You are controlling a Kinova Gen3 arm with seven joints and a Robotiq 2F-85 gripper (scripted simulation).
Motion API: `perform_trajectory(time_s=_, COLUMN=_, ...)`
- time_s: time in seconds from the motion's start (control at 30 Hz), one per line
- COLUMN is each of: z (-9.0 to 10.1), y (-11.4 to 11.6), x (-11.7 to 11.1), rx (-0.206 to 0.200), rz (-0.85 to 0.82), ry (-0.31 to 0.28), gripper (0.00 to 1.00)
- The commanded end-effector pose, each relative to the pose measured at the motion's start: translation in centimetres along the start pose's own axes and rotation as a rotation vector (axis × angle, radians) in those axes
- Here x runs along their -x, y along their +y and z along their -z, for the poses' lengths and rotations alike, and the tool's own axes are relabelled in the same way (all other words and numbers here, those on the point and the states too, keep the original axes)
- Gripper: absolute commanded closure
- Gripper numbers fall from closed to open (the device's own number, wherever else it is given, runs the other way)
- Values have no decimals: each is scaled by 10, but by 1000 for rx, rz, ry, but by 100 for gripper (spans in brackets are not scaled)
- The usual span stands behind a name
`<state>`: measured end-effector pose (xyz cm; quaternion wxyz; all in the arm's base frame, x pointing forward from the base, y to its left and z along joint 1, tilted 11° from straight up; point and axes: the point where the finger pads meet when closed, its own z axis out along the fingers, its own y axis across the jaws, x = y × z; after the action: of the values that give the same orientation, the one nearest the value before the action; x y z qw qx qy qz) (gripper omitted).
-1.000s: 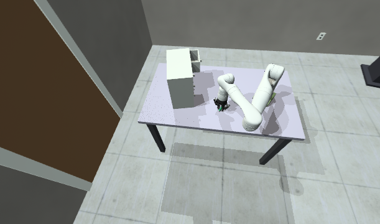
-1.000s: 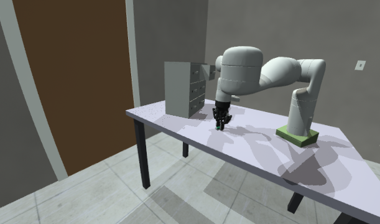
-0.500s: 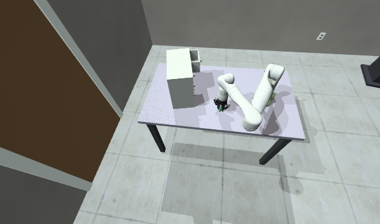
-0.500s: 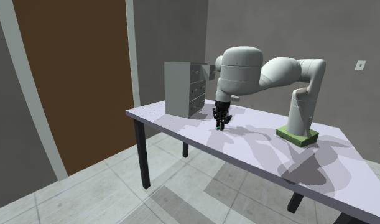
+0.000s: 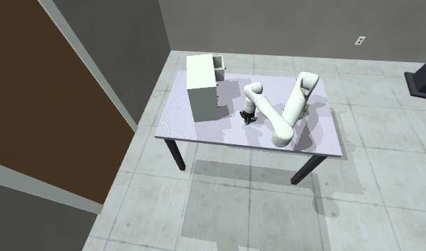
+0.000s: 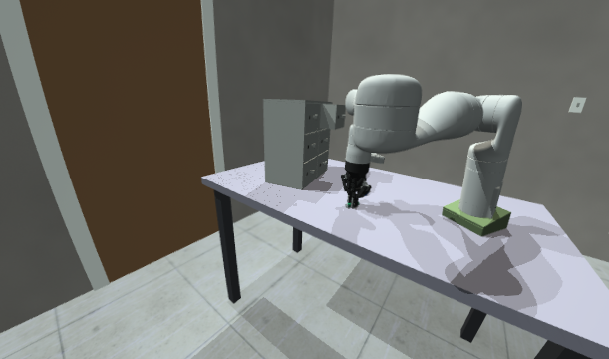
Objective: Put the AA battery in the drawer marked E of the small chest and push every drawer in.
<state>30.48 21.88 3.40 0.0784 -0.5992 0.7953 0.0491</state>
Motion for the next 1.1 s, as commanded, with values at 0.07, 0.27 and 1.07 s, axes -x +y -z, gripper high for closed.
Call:
perform_trajectory(time_s=0.07, z=0, y=0, x=0, rx=0, rz=0, ry=-1, gripper=91)
perform_trajectory(time_s=0.27, z=0, y=0, x=0, rx=0, rz=0, ry=-1, gripper=91)
perform_trajectory(time_s=1.07, z=69, y=0, x=0, rx=0, rz=0, ry=-1, gripper=91)
